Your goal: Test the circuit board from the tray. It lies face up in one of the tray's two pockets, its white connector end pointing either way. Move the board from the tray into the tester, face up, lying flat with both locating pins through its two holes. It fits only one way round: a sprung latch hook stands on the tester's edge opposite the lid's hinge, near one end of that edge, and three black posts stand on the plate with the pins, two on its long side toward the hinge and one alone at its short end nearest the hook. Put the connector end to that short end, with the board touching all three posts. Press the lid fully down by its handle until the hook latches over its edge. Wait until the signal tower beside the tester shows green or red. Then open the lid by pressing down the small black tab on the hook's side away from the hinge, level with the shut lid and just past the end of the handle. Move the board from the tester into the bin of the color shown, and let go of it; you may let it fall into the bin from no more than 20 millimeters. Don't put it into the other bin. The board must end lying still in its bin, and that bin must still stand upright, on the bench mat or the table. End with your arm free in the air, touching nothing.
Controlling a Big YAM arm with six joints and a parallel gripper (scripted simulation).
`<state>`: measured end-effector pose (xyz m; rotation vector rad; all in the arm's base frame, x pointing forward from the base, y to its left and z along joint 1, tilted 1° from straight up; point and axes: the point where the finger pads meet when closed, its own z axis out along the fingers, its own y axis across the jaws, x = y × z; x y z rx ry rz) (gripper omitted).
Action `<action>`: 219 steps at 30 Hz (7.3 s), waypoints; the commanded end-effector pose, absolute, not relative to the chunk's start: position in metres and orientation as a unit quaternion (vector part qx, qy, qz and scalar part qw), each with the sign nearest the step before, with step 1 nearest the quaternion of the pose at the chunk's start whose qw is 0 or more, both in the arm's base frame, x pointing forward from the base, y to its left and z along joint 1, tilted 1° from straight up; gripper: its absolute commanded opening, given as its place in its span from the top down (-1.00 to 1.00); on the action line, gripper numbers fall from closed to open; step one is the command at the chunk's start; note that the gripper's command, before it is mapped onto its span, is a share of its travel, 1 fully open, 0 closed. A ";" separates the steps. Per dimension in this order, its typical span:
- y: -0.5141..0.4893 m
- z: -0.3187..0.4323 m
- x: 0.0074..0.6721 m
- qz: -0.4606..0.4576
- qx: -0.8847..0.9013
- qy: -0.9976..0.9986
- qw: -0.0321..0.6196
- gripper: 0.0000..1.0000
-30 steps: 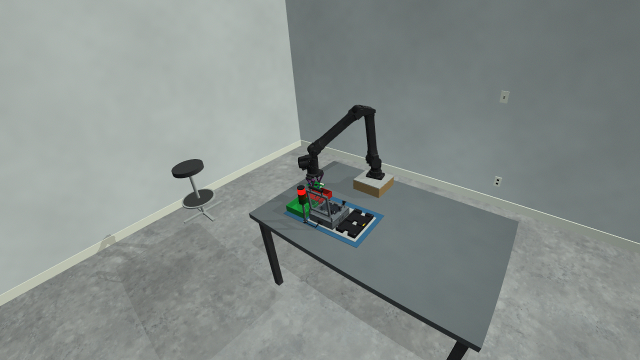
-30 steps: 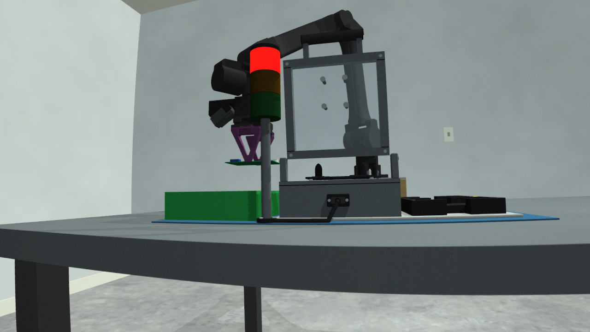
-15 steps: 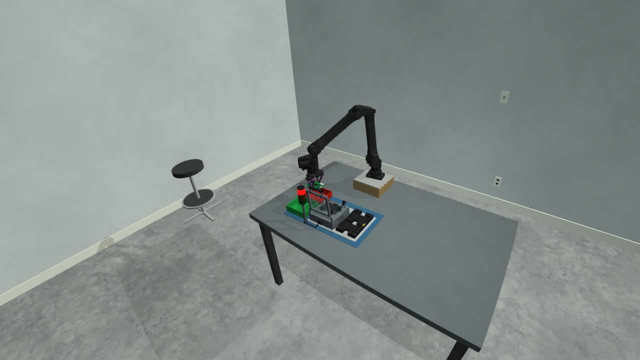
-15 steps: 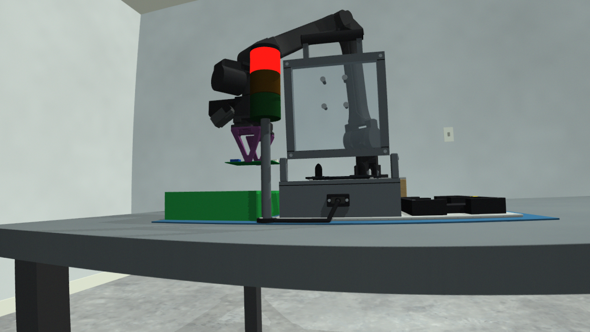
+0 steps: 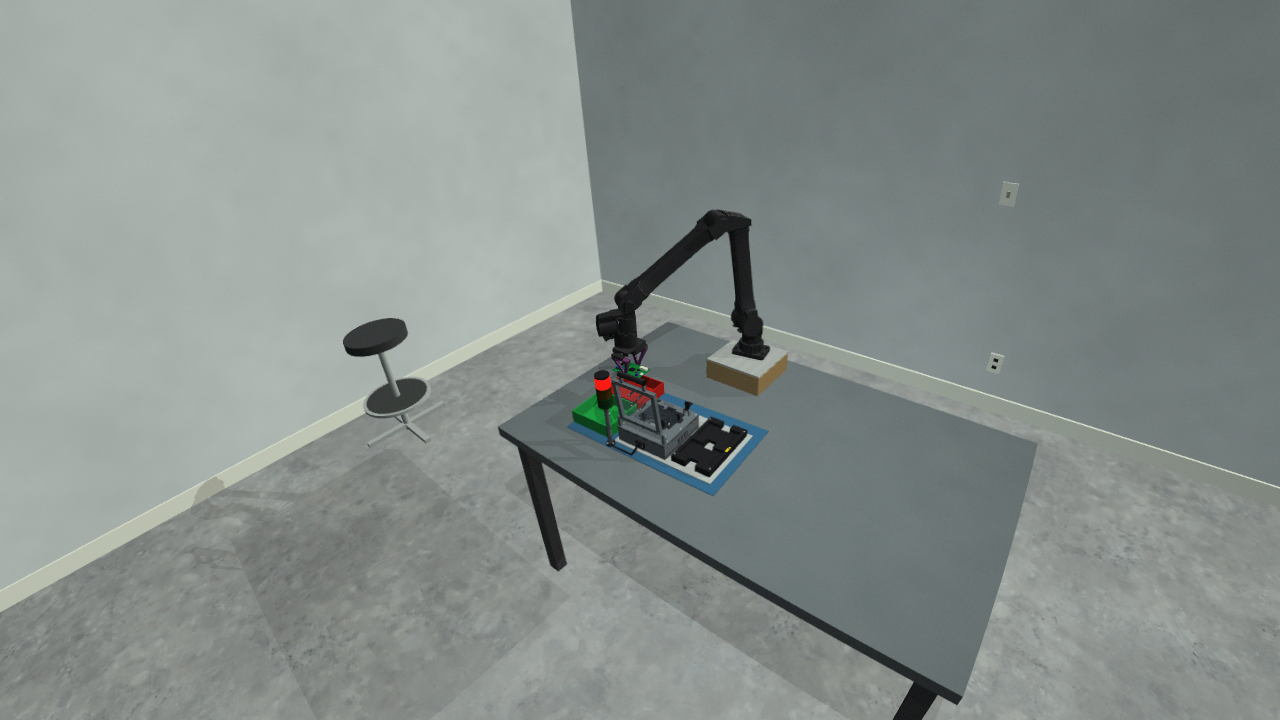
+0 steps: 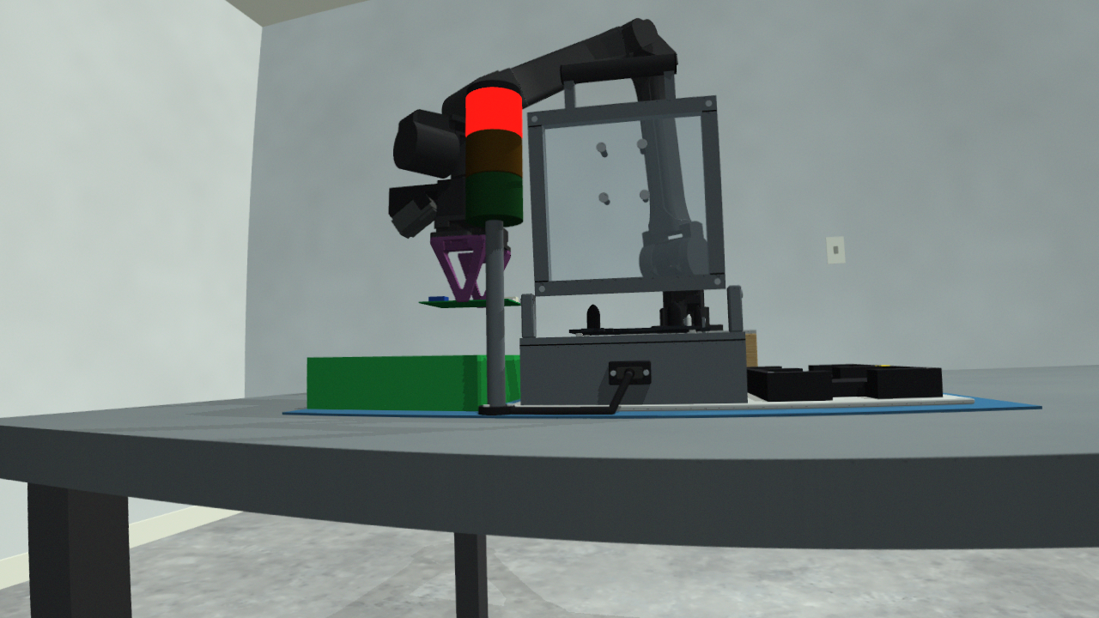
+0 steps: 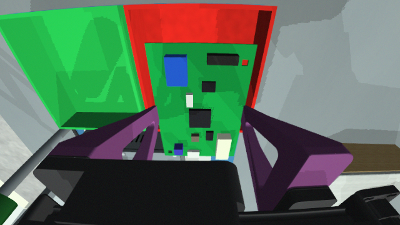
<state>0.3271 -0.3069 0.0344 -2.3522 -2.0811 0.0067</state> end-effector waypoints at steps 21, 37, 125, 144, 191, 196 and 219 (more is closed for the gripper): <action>-0.304 -0.001 0.333 0.004 -0.748 -0.663 0.001 -0.45; -0.303 -0.045 0.333 0.004 -0.748 -0.663 0.002 -0.45; -0.302 -0.070 0.332 0.004 -0.748 -0.663 0.003 -0.45; -0.302 -0.070 0.332 0.004 -0.748 -0.663 0.003 -0.45; -0.302 -0.070 0.332 0.004 -0.748 -0.663 0.003 -0.45; -0.302 -0.070 0.332 0.004 -0.748 -0.663 0.003 -0.45; -0.302 -0.071 0.333 0.004 -0.748 -0.663 0.002 -0.45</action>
